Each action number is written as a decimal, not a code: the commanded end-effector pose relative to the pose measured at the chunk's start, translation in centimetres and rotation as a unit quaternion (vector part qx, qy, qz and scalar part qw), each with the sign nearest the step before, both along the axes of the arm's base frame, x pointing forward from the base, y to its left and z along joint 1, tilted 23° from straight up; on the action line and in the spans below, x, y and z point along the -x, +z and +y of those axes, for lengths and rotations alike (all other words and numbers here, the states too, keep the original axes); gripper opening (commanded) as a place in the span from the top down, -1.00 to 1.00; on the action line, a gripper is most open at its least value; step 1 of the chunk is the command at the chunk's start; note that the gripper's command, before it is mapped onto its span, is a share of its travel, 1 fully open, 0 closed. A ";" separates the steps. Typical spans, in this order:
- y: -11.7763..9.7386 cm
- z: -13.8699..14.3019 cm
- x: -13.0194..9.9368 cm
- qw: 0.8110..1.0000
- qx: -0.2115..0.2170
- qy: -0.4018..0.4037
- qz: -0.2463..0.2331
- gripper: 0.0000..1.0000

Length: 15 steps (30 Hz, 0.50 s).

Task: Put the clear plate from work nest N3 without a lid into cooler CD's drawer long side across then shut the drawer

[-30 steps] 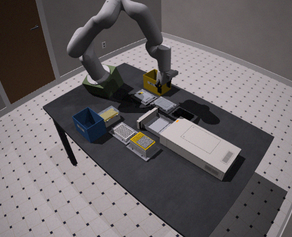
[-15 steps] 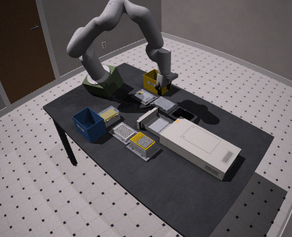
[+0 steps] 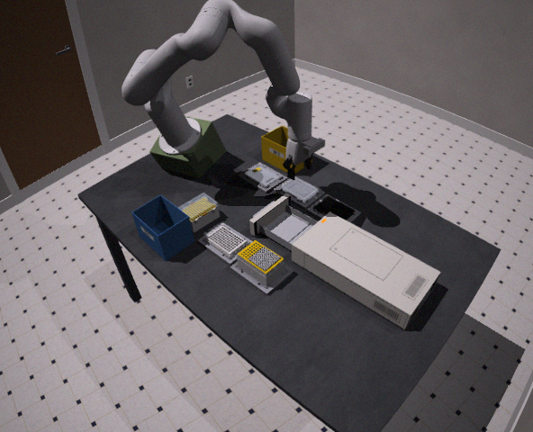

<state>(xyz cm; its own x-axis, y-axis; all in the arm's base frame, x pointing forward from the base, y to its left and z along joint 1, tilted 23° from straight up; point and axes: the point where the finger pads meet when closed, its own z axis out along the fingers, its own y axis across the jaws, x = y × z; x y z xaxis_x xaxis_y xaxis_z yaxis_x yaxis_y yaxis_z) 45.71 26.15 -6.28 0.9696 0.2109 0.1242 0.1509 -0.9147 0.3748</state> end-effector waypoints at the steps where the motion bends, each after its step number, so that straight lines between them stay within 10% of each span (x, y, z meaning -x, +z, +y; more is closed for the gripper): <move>1: -0.7 -0.2 -0.2 1.000 -0.001 0.000 -0.001 -1.00; 15: -2.6 -0.9 -0.6 1.000 -0.001 0.000 -0.001 -1.00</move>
<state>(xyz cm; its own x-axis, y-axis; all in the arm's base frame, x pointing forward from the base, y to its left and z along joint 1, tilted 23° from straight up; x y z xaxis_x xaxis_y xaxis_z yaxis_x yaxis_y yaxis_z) 46.14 25.40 -8.28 0.9696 0.2109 0.1243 0.1509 -0.9147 0.3748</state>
